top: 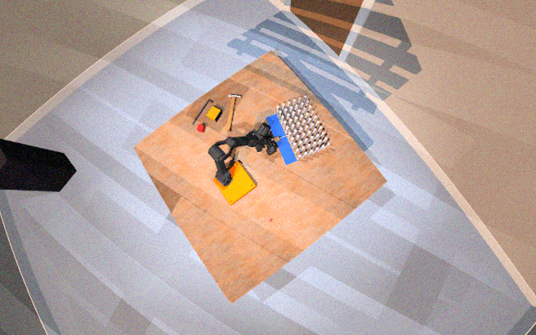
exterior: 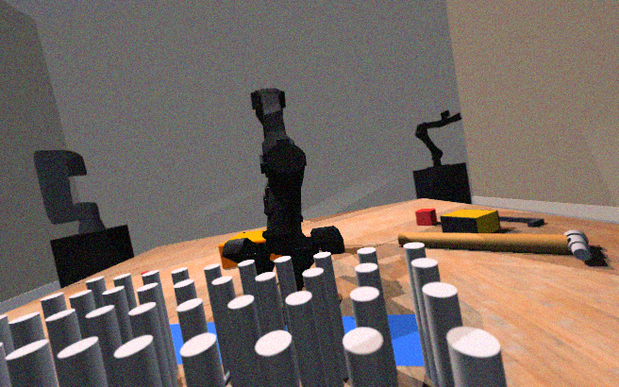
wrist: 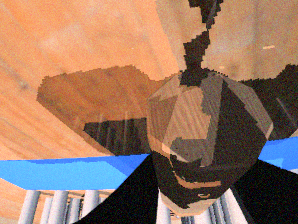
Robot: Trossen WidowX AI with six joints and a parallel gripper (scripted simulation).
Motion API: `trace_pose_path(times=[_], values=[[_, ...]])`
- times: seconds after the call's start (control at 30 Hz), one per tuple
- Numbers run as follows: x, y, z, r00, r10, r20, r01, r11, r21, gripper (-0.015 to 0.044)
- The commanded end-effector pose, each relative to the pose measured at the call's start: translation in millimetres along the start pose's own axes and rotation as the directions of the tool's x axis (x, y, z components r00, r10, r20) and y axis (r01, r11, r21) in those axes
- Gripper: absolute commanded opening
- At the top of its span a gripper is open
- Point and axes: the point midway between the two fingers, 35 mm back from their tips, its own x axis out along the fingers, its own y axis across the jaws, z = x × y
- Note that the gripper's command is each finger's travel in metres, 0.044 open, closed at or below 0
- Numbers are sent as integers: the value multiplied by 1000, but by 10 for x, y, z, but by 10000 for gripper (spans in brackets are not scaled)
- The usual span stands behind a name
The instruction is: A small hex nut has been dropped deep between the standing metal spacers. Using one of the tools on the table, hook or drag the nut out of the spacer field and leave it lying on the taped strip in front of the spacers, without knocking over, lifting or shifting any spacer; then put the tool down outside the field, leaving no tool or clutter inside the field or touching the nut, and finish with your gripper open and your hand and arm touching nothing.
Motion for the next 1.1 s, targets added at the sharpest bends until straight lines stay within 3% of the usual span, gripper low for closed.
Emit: trace_pose_path(times=[0.0, 1.07], values=[[-16, 8, 23, 1000, 6, -3, -6, 1000, 3, 0], [-129, 7, 196, 1000, 6, -2, -6, 1000, 3, 0]])
